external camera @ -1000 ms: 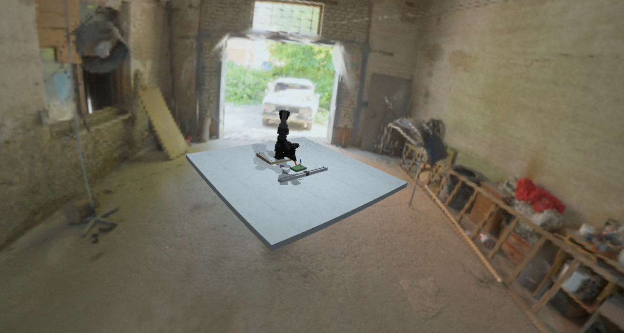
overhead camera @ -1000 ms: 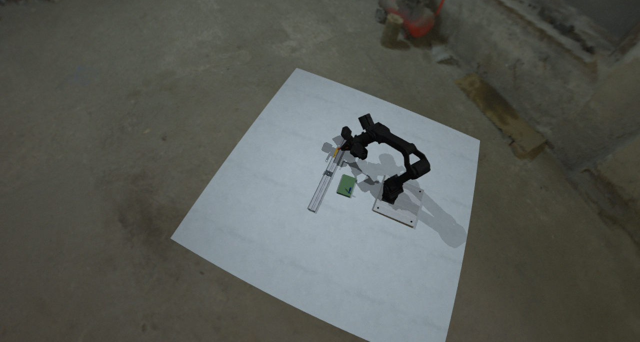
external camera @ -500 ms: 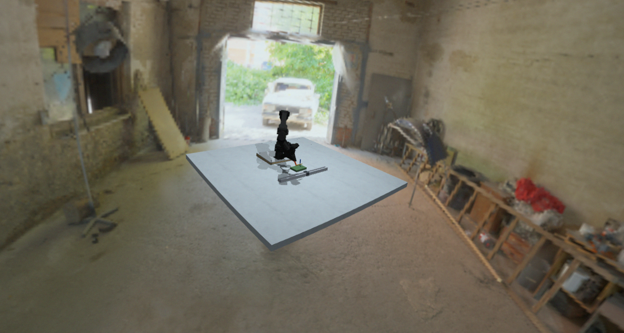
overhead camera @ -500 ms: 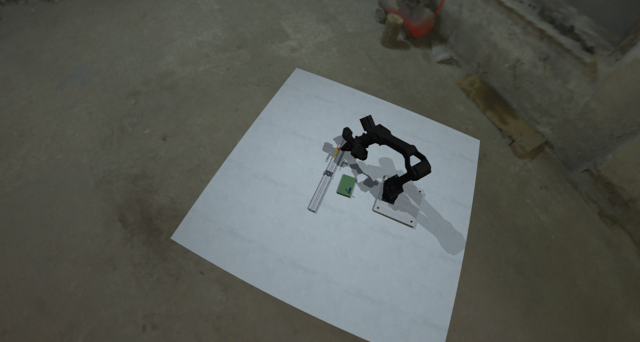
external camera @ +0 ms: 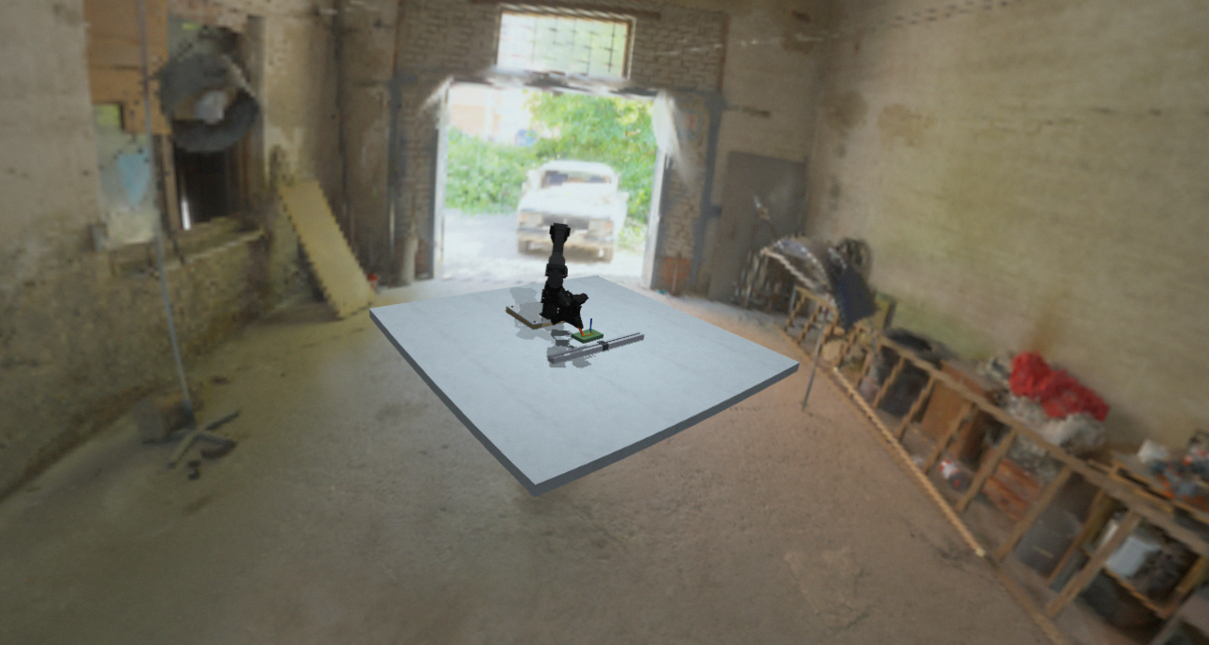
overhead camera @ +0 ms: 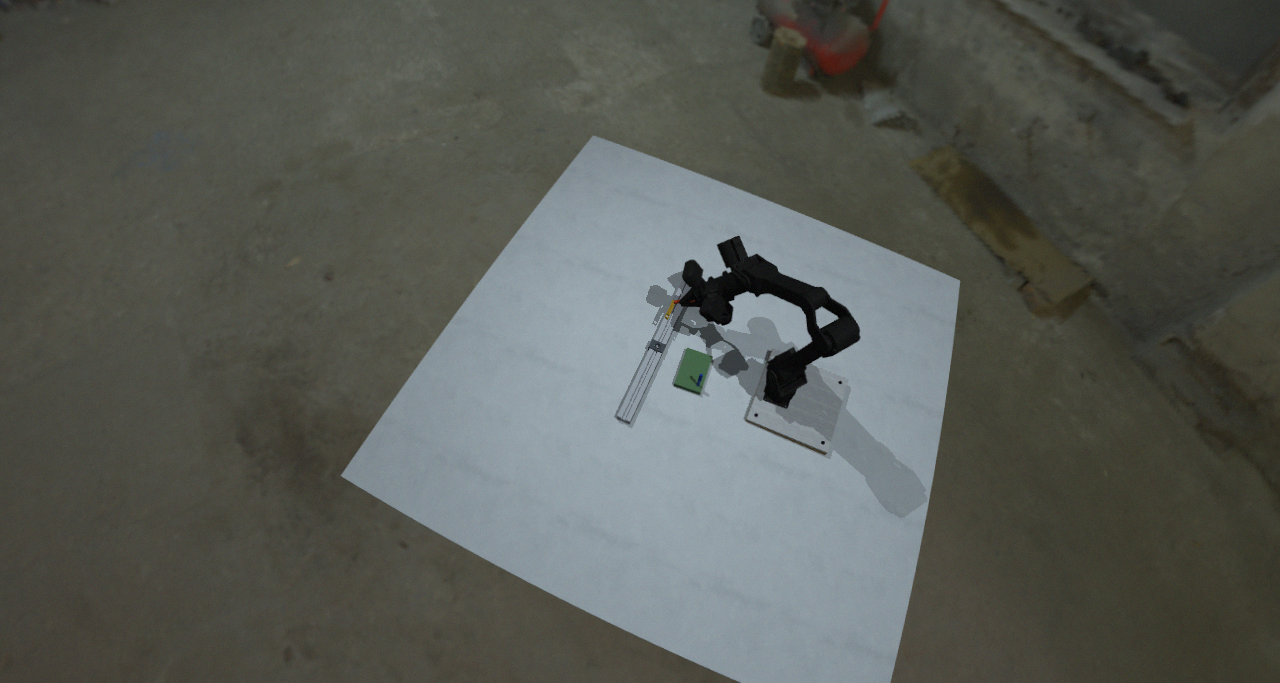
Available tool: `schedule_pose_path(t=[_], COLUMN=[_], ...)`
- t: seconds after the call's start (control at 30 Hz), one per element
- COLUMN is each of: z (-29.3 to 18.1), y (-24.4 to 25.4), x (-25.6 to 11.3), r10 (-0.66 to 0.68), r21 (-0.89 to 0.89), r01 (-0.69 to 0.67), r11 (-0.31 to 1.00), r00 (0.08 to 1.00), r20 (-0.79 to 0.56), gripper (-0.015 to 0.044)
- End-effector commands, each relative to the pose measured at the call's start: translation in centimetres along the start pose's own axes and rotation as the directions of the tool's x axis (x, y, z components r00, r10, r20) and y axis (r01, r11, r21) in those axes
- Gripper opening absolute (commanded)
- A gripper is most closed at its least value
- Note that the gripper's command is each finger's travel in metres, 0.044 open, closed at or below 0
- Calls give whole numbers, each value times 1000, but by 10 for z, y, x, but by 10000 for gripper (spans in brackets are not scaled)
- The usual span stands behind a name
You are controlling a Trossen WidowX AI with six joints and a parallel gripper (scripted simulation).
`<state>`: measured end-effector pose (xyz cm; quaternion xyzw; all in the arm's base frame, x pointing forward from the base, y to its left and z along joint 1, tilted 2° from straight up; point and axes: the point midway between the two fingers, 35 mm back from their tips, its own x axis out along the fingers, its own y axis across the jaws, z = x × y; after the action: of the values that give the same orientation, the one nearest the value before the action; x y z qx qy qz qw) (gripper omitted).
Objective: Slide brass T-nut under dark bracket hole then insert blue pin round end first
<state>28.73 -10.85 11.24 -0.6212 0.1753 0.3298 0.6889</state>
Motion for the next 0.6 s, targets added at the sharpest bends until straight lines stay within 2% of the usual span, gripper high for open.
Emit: schedule_pose_path(t=[0.0,0.57], z=[0,-2], y=[8,23], x=[6,19], r10=[9,9], r21=[12,12], r01=[-9,-9], r11=[1000,1000], r00=[1000,1000], r20=[2,-2], gripper=[-150,-150])
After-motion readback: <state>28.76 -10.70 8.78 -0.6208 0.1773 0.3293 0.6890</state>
